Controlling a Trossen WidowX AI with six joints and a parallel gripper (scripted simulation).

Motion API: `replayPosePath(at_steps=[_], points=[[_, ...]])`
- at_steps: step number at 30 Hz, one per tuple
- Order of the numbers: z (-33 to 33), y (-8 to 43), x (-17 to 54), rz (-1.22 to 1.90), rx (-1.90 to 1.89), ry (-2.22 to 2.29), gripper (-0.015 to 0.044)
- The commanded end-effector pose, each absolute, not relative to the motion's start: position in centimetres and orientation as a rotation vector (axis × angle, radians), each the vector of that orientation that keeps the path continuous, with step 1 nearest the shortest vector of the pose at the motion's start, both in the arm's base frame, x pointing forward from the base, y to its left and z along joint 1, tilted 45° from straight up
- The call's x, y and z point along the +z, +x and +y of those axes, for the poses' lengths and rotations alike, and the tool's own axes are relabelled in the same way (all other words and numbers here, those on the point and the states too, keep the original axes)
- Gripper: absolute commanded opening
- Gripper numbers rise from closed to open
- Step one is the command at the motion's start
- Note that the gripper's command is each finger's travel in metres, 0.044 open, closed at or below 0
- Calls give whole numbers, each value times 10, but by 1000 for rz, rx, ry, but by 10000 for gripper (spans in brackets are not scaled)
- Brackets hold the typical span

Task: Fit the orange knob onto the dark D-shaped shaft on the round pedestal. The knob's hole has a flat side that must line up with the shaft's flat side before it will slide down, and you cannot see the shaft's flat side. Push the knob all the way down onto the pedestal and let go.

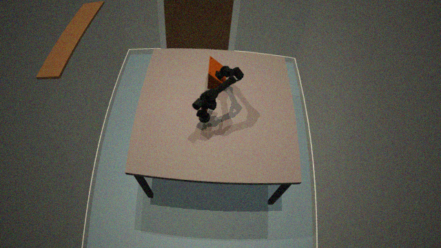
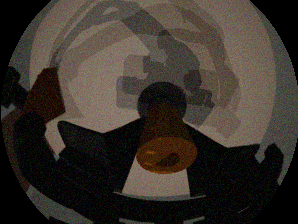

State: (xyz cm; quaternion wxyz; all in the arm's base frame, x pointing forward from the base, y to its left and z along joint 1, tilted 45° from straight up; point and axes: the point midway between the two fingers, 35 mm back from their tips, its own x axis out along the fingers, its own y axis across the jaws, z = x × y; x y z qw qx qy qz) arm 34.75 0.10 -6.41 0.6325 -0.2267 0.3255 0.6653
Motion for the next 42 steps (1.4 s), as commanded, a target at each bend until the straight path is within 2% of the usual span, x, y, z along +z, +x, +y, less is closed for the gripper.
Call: replayPosePath(at_steps=[1,29,42], points=[[1,348,-64,743,1521,-523,0],[13,347,-74,728,1538,-545,0],[13,347,-74,728,1538,-545,341]])
